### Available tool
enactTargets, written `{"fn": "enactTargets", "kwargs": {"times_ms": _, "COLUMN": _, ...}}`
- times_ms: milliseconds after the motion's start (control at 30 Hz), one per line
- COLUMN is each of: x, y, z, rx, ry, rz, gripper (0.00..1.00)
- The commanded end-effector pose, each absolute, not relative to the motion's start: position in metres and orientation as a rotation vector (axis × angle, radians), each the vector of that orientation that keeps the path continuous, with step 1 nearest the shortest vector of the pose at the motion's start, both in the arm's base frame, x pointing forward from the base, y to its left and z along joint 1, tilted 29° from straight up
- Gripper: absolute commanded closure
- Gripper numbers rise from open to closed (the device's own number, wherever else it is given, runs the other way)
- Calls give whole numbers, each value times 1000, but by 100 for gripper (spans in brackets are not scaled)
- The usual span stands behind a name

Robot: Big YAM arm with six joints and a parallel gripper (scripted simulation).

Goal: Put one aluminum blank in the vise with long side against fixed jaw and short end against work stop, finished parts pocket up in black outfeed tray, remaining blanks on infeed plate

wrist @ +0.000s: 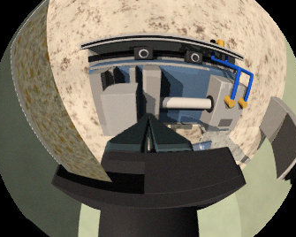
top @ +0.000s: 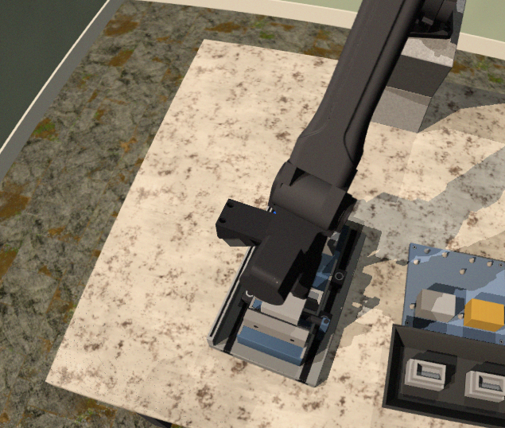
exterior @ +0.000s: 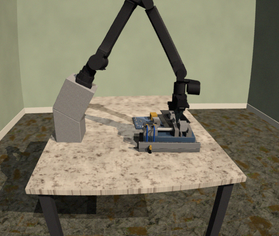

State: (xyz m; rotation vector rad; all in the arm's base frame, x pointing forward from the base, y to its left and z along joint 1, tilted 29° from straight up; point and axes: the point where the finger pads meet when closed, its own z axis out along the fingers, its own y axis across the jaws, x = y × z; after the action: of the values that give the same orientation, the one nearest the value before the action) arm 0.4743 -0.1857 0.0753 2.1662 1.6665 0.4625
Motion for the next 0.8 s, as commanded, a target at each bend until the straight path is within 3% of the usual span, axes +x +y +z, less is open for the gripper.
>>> {"fn": "enactTargets", "kwargs": {"times_ms": 0, "x": 477, "y": -184, "z": 89, "rx": 2145, "ry": 1637, "rz": 484, "gripper": 100}}
{"fn": "enactTargets", "kwargs": {"times_ms": 767, "x": 479, "y": -185, "z": 91, "rx": 2141, "ry": 1635, "rz": 486, "gripper": 100}}
